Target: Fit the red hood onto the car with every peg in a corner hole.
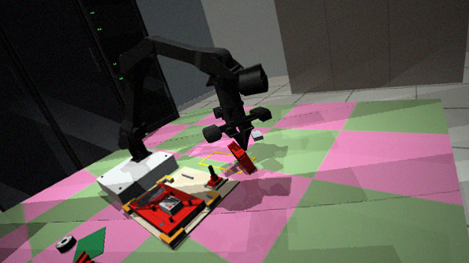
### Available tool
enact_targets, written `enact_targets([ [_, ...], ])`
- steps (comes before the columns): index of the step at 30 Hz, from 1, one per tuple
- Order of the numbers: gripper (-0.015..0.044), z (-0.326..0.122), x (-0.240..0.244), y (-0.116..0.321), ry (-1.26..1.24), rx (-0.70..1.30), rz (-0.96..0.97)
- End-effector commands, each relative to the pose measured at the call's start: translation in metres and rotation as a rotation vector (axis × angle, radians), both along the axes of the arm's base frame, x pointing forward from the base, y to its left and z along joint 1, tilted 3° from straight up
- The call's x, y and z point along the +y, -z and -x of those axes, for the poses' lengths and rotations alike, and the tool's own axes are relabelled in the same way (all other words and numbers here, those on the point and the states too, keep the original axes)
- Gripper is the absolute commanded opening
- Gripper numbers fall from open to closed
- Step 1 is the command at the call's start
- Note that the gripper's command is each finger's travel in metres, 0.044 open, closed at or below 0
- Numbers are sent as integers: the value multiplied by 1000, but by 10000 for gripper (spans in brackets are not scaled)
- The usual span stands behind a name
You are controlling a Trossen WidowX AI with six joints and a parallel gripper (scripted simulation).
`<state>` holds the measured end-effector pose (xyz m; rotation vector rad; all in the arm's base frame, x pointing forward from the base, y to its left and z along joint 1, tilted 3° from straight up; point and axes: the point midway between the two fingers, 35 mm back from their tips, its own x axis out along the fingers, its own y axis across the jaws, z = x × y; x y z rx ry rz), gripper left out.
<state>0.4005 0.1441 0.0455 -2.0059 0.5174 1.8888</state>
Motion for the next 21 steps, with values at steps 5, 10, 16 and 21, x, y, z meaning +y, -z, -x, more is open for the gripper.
enact_targets([
  [5, 0, 3, -4, 1, -5, 3, 1],
  [10, 0, 4, -6, 2, -5, 3, 1],
  [16, 0, 6, -8, 2, -5, 3, 1],
  [21, 0, 7, -10, 2, -5, 3, 1],
])
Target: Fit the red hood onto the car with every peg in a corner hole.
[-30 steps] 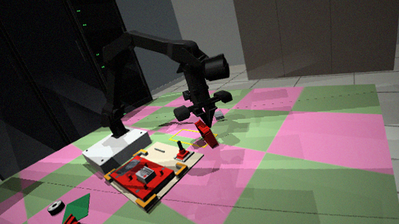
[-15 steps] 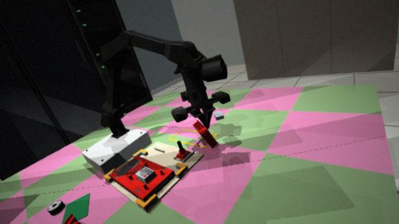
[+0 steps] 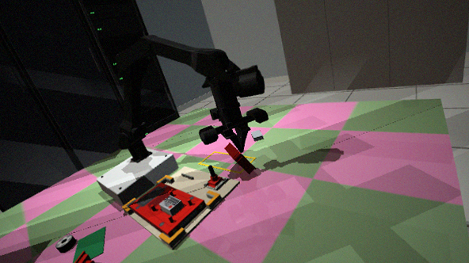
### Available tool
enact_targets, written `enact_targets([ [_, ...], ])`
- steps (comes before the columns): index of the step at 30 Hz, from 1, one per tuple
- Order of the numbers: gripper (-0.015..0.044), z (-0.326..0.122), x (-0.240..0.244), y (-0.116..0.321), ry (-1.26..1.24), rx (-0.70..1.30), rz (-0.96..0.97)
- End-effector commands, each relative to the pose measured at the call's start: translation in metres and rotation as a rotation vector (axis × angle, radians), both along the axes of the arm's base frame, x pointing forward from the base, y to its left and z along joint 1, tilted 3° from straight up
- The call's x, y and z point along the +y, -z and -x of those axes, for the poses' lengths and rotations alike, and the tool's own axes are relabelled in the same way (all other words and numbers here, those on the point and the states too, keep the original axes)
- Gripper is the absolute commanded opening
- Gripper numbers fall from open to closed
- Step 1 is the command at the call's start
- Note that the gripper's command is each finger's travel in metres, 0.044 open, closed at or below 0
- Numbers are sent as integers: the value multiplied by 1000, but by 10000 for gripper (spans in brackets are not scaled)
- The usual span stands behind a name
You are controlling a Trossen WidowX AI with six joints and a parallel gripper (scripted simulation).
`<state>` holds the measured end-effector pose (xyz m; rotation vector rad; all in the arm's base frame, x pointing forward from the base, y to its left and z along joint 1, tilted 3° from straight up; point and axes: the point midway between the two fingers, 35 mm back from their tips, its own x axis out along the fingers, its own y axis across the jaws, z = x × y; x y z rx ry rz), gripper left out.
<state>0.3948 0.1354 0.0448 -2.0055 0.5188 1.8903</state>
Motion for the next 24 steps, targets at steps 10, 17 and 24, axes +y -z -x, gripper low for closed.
enact_targets([
  [10, 0, 1, -1, -26, -5, 2, 0],
  [17, 0, 5, 1, -80, -5, 2, 0],
  [24, 0, 2, 1, -75, -9, -16, -6],
])
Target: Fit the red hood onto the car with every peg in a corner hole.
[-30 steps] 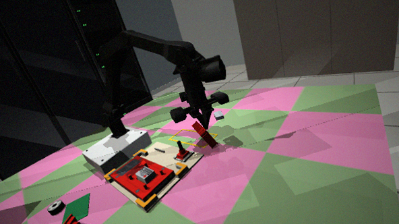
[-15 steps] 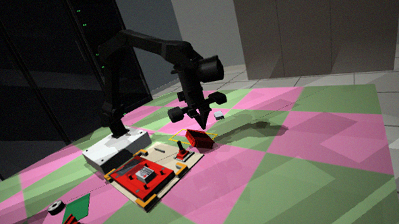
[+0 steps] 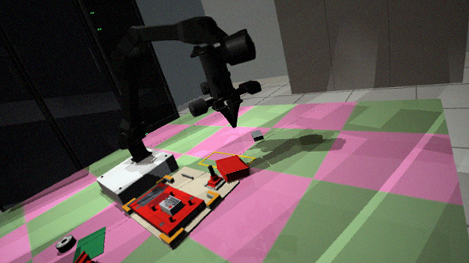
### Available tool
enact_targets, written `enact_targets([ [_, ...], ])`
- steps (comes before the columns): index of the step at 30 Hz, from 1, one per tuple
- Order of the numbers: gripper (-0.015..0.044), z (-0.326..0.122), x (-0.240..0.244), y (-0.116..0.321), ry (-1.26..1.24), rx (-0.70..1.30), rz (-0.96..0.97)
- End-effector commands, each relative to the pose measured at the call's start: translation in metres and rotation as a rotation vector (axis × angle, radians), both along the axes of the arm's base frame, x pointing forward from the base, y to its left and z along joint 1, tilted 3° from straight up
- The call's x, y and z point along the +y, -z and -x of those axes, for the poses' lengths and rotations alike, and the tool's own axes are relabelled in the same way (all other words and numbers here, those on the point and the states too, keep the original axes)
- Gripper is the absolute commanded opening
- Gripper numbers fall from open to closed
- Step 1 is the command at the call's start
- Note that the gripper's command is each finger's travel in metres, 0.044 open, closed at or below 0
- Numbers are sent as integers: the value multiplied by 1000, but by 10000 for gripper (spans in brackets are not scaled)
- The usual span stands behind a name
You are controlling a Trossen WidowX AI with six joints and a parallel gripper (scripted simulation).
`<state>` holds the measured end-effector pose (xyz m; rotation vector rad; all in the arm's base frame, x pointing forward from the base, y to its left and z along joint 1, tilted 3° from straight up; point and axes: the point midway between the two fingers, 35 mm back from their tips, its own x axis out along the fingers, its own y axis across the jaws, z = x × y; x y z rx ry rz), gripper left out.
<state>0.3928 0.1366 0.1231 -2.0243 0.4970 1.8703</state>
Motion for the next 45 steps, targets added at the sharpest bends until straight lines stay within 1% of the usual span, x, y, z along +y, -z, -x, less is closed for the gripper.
enact_targets([
  [1, 0, 0, 0, 3, 0, 6, 2],
  [15, 0, 0, 0, 3, 0, 6, 2],
  [17, 53, 0, -1, 4, 57, 5, -2],
  [32, 440, 9, -15, 22, 1343, -27, -83],
  [40, 440, 14, -23, 31, 2036, -50, -124],
  [45, 440, 17, -27, 36, 2315, -60, -140],
])
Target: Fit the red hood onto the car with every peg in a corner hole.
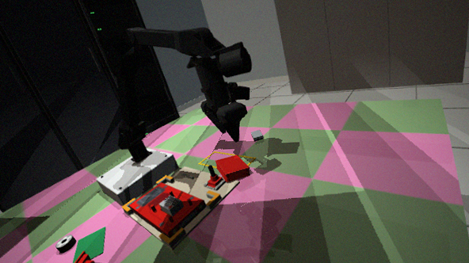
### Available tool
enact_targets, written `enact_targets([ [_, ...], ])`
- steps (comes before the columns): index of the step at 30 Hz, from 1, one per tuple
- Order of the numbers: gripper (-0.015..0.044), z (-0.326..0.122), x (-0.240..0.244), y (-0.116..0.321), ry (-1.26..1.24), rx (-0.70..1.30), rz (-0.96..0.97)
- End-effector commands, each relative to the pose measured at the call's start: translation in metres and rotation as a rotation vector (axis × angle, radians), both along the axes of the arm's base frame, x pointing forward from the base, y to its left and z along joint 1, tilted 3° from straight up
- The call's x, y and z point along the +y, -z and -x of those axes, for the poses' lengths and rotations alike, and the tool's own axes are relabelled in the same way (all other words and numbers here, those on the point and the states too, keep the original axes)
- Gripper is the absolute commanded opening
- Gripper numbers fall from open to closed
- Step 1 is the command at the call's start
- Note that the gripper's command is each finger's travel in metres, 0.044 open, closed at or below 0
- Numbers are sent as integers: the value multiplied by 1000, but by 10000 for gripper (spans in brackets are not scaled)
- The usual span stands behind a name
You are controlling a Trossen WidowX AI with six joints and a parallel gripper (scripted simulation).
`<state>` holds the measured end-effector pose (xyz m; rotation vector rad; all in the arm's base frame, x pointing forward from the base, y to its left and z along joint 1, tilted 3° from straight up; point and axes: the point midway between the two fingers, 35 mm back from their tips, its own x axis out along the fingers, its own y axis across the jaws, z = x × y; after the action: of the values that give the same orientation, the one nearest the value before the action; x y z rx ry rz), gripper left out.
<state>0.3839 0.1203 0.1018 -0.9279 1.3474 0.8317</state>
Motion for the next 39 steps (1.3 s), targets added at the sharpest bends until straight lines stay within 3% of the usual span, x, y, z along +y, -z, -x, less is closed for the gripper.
enact_targets([
  [1, 440, 9, -11, 16, 863, -20, -45],
  [15, 440, 16, -19, 25, 1604, -44, -82],
  [39, 440, 15, -19, 27, 1612, -44, -82],
])
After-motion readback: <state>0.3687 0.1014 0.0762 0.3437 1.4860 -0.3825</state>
